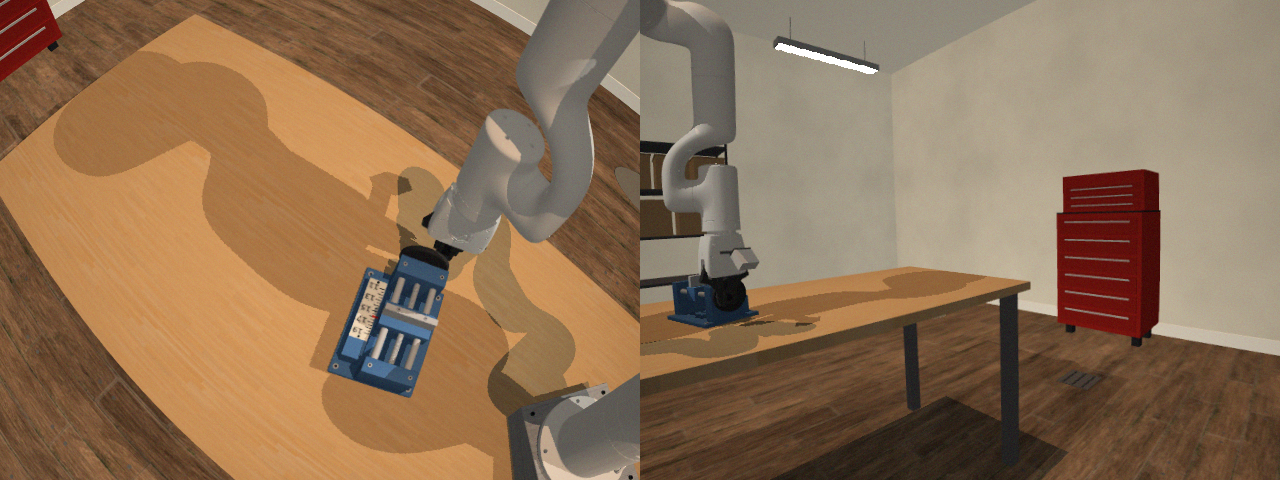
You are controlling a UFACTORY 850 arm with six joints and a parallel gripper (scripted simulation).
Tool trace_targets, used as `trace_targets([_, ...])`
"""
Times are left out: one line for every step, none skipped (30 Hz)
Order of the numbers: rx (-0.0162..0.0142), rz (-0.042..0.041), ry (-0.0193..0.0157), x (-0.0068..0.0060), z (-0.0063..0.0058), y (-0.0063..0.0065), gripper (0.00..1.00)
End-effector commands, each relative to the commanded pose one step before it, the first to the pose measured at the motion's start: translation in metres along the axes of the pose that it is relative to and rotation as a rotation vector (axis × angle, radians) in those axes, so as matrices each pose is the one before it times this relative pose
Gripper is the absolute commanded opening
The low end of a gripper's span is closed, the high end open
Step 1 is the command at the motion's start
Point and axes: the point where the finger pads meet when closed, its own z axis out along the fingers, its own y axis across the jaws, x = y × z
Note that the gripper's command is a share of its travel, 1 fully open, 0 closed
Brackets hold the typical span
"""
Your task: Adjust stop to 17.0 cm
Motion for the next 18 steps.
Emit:
trace_targets([-0.00158, 0.00006, 0.00011, 0.00051, -0.00101, -0.0003, 0.06])
trace_targets([0.0, 0.0, 0.0, 0.0, 0.0, 0.0, 0.06])
trace_targets([0.0, 0.0, 0.0, 0.0, -0.00021, -0.00003, 0.06])
trace_targets([0.0, 0.0, 0.0, 0.0, -0.0002, -0.00003, 0.06])
trace_targets([0.0, 0.0, 0.0, 0.0, -0.00019, -0.00002, 0.06])
trace_targets([0.0, 0.0, 0.0, 0.0, -0.00018, -0.00002, 0.06])
trace_targets([0.0, 0.0, -0.00001, 0.0, -0.00017, -0.00002, 0.06])
trace_targets([0.0, 0.0, -0.00001, 0.0, -0.00016, -0.00002, 0.06])
trace_targets([0.0, 0.0, -0.00001, 0.0, -0.00015, -0.00002, 0.06])
trace_targets([0.0, 0.0, -0.00001, 0.0, -0.00014, -0.00002, 0.06])
trace_targets([0.0, 0.0, -0.00001, 0.0, -0.00014, -0.00002, 0.06])
trace_targets([0.0, 0.0, -0.00001, 0.0, -0.00013, -0.00002, 0.06])
trace_targets([0.0, 0.0, -0.00001, 0.0, -0.00012, -0.00002, 0.06])
trace_targets([0.0, 0.0, -0.00001, 0.0, -0.00011, -0.00001, 0.06])
trace_targets([0.0, 0.0, -0.00001, 0.0, -0.0001, -0.00001, 0.06])
trace_targets([0.0, 0.0, -0.00001, 0.0, -0.0001, -0.00001, 0.06])
trace_targets([0.0, 0.0, -0.00001, 0.0, -0.00009, -0.00001, 0.06])
trace_targets([0.0, 0.0, 0.0, 0.0, 0.0, 0.0, 0.06])
